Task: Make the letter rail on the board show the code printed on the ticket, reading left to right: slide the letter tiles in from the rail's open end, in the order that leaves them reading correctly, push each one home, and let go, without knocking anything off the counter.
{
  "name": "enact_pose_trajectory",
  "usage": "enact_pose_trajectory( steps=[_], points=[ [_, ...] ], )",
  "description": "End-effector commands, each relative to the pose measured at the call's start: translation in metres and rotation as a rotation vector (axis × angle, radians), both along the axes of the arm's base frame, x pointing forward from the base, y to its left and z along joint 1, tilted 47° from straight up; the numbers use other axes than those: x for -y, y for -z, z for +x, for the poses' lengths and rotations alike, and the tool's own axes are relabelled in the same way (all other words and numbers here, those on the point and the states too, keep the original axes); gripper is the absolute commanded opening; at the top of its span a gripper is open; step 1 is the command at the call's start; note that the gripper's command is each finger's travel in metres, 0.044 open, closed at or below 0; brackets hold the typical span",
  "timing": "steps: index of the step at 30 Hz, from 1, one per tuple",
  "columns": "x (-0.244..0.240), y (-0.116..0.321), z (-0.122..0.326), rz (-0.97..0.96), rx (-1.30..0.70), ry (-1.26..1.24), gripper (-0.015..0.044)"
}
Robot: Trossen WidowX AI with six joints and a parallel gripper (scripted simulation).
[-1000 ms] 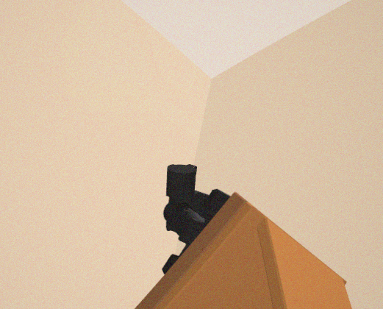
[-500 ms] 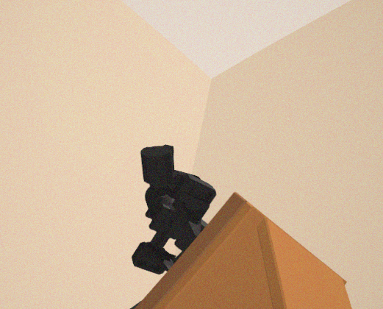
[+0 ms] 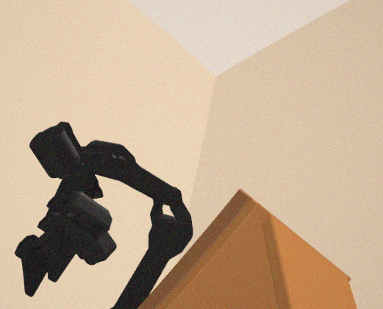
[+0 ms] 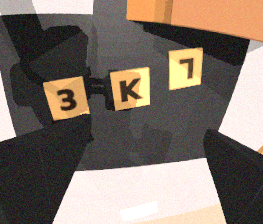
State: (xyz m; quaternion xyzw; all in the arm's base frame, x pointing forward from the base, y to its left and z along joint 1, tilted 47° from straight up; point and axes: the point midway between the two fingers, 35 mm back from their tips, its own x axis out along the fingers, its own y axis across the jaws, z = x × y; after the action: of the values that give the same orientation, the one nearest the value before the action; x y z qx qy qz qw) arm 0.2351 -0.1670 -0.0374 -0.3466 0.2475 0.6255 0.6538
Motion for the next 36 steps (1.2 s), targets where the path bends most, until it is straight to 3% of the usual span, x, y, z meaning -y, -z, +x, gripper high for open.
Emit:
enact_pose_trajectory(
  steps=[1,6,36],
  points=[
    [-0.004,0.053,-0.024,0.021,-0.044,-0.139,0.0340],
    [-0.017,0.112,-0.060,0.073,-0.083,-0.317,0.0340],
    [-0.040,0.137,-0.071,0.076,-0.084,-0.323,0.0340]
  ],
)
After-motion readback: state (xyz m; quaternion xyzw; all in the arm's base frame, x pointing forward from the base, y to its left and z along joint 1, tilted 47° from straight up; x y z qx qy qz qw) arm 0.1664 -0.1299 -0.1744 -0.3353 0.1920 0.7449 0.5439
